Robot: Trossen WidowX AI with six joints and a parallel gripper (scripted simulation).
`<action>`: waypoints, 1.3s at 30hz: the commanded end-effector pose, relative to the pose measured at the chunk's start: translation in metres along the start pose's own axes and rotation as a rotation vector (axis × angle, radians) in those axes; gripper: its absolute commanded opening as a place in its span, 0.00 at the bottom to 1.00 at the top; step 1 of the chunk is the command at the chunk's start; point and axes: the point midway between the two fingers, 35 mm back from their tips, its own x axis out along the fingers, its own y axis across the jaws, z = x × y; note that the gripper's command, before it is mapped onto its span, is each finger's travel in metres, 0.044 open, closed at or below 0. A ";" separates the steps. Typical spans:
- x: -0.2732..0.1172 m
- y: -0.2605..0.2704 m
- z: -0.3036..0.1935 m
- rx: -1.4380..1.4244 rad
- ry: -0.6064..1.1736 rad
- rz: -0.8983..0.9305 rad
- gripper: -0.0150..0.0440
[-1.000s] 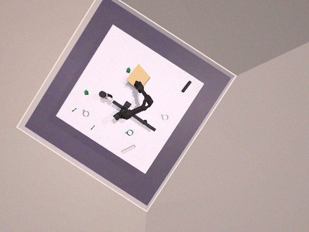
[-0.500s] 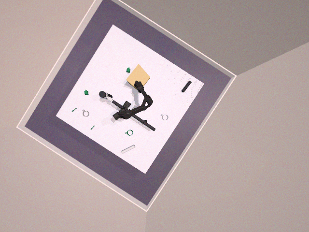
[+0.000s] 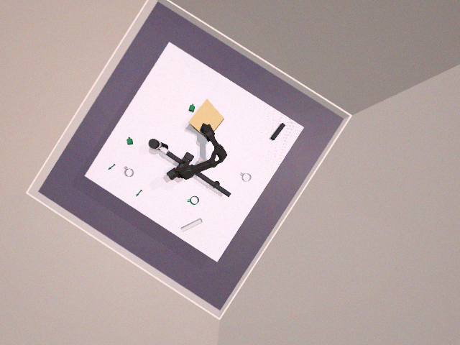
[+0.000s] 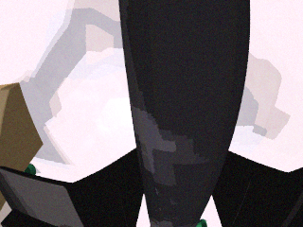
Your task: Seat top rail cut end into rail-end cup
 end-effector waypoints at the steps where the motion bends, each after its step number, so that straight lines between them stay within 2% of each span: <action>1: -0.001 0.001 -0.007 0.002 0.015 -0.004 0.25; 39: 0.001 0.000 -0.001 0.001 -0.001 0.001 0.25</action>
